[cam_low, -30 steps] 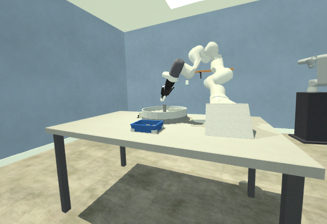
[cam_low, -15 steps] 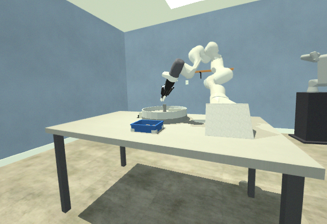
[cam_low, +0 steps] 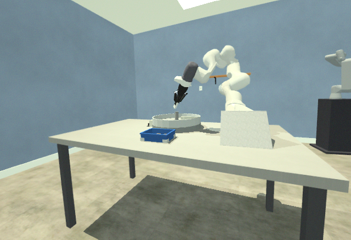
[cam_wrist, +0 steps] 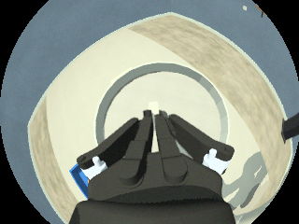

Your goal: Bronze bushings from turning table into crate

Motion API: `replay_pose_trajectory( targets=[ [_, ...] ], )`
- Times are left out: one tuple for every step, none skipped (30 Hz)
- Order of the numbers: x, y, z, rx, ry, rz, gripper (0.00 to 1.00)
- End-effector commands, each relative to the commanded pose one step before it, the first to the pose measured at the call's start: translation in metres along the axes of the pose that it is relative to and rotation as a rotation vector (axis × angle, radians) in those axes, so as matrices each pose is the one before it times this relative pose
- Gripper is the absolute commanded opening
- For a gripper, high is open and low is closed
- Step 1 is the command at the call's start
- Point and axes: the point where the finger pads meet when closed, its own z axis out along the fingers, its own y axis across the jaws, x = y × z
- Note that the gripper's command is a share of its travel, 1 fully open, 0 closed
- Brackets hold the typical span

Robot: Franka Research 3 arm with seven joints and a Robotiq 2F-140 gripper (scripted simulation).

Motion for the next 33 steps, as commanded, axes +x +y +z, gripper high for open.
replay_pose_trajectory(
  targets=[
    [-0.00945,0.00816,-0.00724,-0.00588,-0.05388,-0.02108,0.0],
    [-0.00384,0.0028,-0.0025,0.00012,-0.02154,-0.00078,0.0],
    [0.0,0.0,0.0,0.0,0.0,0.0,0.0],
    [0.0,0.0,0.0,0.0,0.0,0.0,0.0],
    [-0.00436,0.00299,-0.00271,0.00055,-0.02362,-0.00147,0.0],
    [-0.00475,0.0038,-0.00275,-0.00123,-0.02713,0.00107,0.0],
    [-0.00517,0.00409,-0.00287,-0.00117,-0.02911,0.00094,0.0],
    [-0.00557,0.00422,-0.00298,-0.00063,-0.03048,0.00011,0.0],
    [-0.00592,0.00429,-0.00304,-0.00002,-0.03147,-0.00082,0.0],
    [-0.00648,0.00442,-0.00293,0.00031,-0.03352,-0.00132,0.0],
    [-0.00769,0.00477,-0.00245,-0.00004,-0.03905,-0.00061,0.0],
    [-0.00781,0.00459,-0.00245,0.00085,-0.03872,-0.00166,0.0],
    [-0.00682,0.00382,-0.00208,0.00142,-0.03307,-0.00226,0.0],
    [-0.00544,0.00341,-0.00144,0.0001,-0.02674,-0.0005,0.0],
    [-0.00542,0.00359,-0.00131,-0.00039,-0.02677,0.00011,0.0],
    [-0.00543,0.00377,-0.00121,-0.00084,-0.02693,0.00065,0.0],
    [-0.00547,0.0037,-0.00121,-0.00048,-0.02677,0.00013,0.0],
    [-0.00553,0.00364,-0.00122,-0.00013,-0.02668,-0.00039,0.0],
    [-0.00561,0.00372,-0.001,-0.00027,-0.02706,-0.00013,0.0],
    [0.0,0.0,0.0,0.0,0.0,0.0,0.0],
    [0.0,0.0,0.0,0.0,0.0,0.0,0.0],
    [-0.00609,0.00413,-0.0007,-0.00075,-0.02962,0.00065,0.0],
    [-0.00548,0.00372,-0.00044,-0.00074,-0.02662,0.00078,0.0],
    [-0.00471,0.00312,-0.00038,-0.00039,-0.02265,0.0003,0.0],
    [-0.00391,0.00254,-0.00032,-0.00015,-0.01864,0.0,0.0],
    [-0.00311,0.00199,-0.00025,-0.00001,-0.0147,-0.00016,0.0],
    [-0.00233,0.00147,-0.00019,0.00005,-0.01095,-0.00021,0.0],
    [-0.00161,0.00101,-0.00013,0.00007,-0.00753,-0.00019,0.0],
    [-0.00098,0.00061,-0.00008,0.00005,-0.00458,-0.00013,0.0],
    [-0.00049,0.0003,-0.00004,0.00003,-0.00227,-0.00007,0.0],
    [-0.00016,0.0001,-0.00001,0.00001,-0.00075,-0.00002,0.0],
    [-0.00002,0.00001,0.0,0.0,-0.0001,0.0,0.0],
    [0.0,0.0,0.0,0.0,0.0,0.0,0.0]
  ],
)
